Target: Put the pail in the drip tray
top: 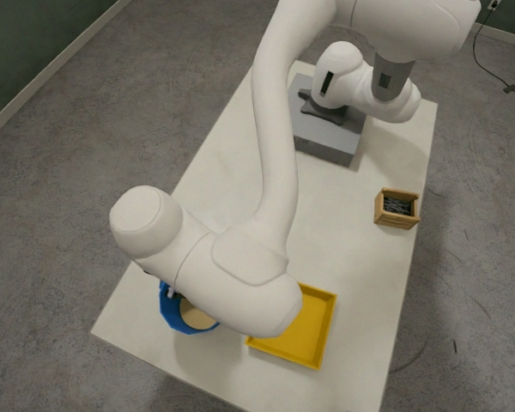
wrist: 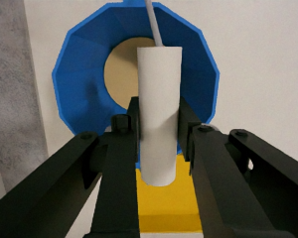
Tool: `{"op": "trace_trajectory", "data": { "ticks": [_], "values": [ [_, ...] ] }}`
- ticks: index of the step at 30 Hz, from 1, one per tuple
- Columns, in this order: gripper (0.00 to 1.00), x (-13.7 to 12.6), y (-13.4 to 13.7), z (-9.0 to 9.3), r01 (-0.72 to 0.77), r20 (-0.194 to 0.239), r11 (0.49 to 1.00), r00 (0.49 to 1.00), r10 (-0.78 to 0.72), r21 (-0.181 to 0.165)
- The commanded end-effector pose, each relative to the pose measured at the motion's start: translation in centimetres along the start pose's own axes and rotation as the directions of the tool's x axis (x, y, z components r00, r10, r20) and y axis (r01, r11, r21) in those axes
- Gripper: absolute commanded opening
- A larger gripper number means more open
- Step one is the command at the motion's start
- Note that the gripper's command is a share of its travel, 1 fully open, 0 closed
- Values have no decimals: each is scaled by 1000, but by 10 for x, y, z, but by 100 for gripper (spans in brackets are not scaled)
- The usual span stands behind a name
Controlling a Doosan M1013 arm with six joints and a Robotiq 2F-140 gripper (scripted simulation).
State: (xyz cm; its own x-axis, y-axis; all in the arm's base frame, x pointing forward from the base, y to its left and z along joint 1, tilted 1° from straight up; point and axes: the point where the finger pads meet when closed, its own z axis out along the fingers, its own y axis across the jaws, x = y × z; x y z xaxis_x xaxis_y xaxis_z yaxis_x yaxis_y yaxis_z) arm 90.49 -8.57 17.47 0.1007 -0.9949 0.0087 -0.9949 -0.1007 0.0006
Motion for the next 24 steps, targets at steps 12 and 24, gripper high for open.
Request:
{"op": "trace_trajectory", "data": {
  "ticks": [12,24],
  "values": [
    [10,5,0,-21,-6,-6,1000,1000,6,2],
    [10,5,0,-38,-6,-6,1000,1000,6,2]
  ]
}}
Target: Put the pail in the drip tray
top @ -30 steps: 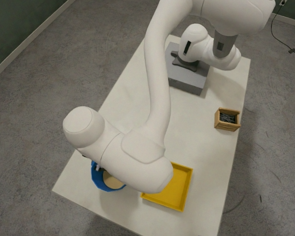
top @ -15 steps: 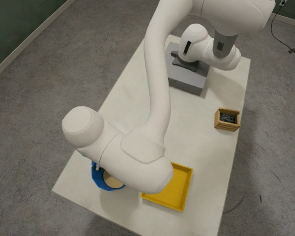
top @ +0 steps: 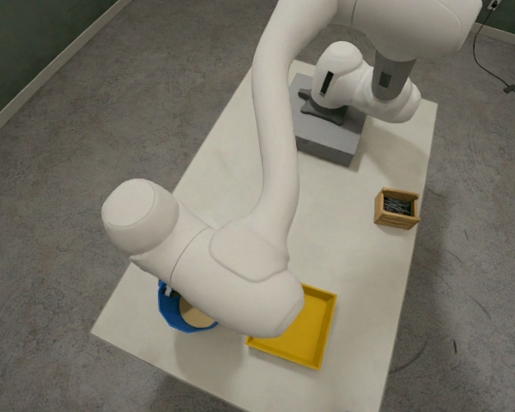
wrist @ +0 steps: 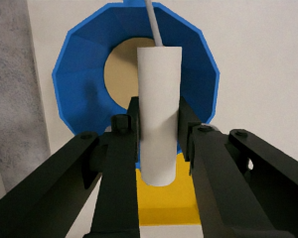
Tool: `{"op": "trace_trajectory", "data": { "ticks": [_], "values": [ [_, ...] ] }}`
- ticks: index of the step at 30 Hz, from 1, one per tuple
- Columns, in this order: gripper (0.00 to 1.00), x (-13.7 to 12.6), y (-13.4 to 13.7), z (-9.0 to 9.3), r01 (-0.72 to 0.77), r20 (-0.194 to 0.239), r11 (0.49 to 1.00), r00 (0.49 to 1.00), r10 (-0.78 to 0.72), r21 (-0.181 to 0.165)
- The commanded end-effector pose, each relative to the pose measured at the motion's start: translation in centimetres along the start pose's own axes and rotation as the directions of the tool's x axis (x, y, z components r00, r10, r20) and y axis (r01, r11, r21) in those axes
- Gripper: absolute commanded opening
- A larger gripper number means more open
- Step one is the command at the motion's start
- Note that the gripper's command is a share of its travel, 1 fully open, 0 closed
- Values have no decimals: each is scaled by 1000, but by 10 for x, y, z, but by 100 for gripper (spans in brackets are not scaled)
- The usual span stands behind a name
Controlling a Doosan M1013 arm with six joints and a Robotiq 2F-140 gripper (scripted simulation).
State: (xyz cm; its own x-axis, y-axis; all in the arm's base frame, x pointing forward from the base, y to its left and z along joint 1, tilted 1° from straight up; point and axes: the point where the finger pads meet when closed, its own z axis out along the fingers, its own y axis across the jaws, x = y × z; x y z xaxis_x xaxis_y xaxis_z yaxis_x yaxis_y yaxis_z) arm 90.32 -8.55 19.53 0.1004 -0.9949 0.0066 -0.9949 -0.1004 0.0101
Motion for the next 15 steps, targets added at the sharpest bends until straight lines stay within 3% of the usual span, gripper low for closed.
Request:
{"op": "trace_trajectory", "data": {
  "ticks": [1,15],
  "values": [
    [10,5,-1,-19,-5,-8,1000,1000,6,12],
    [10,4,-1,-41,-5,-8,1000,1000,5,12]
  ]
}}
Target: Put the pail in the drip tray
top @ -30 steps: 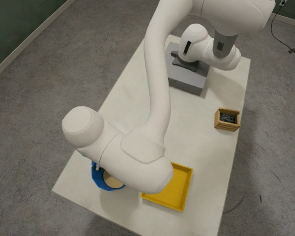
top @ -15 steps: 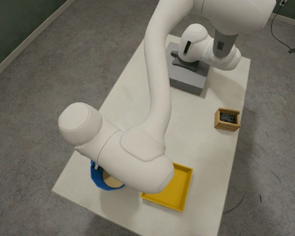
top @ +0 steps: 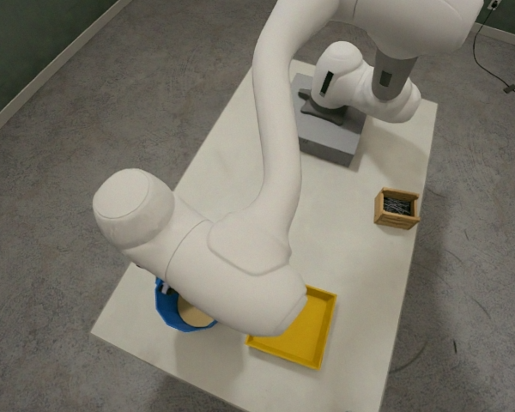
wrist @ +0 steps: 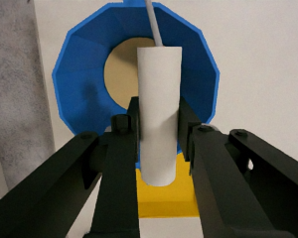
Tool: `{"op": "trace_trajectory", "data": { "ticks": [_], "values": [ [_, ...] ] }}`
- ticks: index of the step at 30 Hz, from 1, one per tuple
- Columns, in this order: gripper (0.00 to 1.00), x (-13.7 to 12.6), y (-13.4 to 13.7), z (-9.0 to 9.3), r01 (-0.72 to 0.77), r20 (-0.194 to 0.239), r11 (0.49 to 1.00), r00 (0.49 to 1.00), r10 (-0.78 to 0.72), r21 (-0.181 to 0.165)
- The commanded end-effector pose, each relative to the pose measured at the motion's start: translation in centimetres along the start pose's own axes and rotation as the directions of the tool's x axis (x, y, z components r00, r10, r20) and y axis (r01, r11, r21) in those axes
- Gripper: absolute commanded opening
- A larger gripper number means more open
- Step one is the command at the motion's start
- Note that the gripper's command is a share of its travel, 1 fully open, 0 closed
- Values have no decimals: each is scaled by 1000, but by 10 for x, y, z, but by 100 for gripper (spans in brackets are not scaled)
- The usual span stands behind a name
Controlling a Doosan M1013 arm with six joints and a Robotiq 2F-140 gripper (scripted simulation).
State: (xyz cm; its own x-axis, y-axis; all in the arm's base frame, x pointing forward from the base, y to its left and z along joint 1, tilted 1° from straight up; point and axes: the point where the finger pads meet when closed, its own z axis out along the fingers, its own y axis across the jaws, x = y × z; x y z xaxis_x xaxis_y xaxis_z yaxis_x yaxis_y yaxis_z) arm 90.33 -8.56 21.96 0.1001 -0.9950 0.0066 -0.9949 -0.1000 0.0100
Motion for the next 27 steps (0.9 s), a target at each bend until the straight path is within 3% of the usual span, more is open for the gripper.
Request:
{"op": "trace_trajectory", "data": {
  "ticks": [1,27],
  "values": [
    [10,4,-1,-19,-5,-8,1000,1000,5,12],
    [10,4,-1,-45,-4,-7,1000,1000,4,12]
  ]
}}
